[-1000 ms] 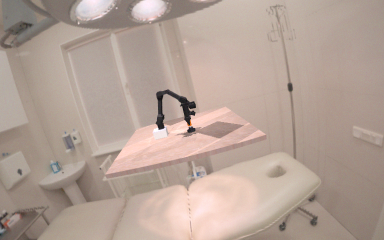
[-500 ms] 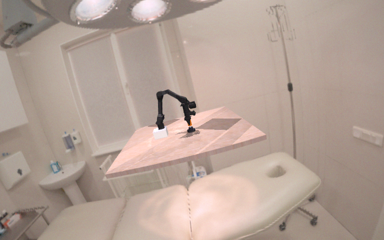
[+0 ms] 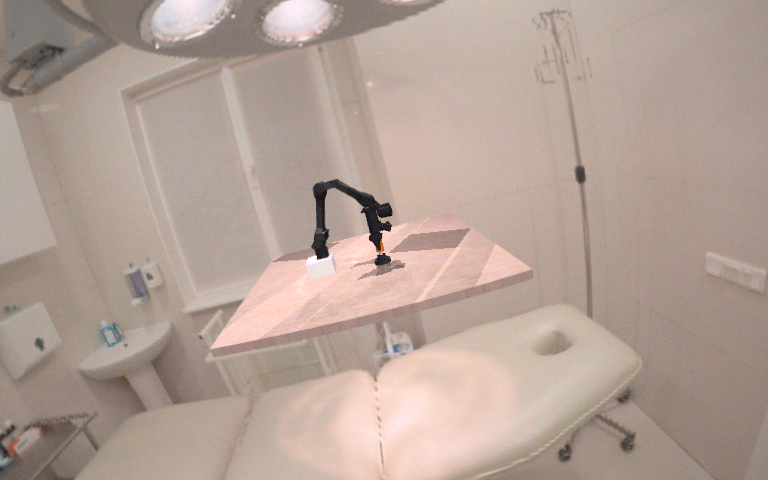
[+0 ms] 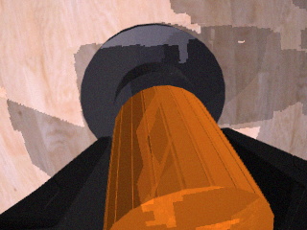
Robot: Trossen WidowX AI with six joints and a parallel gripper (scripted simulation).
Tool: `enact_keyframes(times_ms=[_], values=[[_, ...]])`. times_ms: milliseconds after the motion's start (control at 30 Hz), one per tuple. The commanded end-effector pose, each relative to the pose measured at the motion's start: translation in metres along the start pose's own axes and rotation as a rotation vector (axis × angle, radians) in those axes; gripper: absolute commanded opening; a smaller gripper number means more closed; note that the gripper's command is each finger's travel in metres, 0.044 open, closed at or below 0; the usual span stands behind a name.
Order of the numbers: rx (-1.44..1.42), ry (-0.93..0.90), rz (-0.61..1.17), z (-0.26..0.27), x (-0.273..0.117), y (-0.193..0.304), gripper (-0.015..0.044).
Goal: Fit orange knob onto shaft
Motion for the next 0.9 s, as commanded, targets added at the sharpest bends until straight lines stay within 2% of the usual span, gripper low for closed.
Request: enact_keyframes(times_ms=[0,300,533,867], values=[[0.004,0.0,0.0,-0.0003,-0.0001,0.0015,0.0],[0.013,0.0,0.0,-0.0004,-0.0043,0.0045,0.0],[0.214,0.0,0.0,-0.0004,-0.0061,0.0044,0.0],[0.214,0.0,0.0,0.0,-0.004,0.0005,0.0]])
Point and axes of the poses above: the point midway between the two fingers, 35 mm back from their tips, its own x axis out along the fingers, its own z axis across the jaws, y = z × x, the point moved 5 cm from there along -x, back along the fingers, and after that the axes turned 14 degrees about x, right-handed, at the moved point
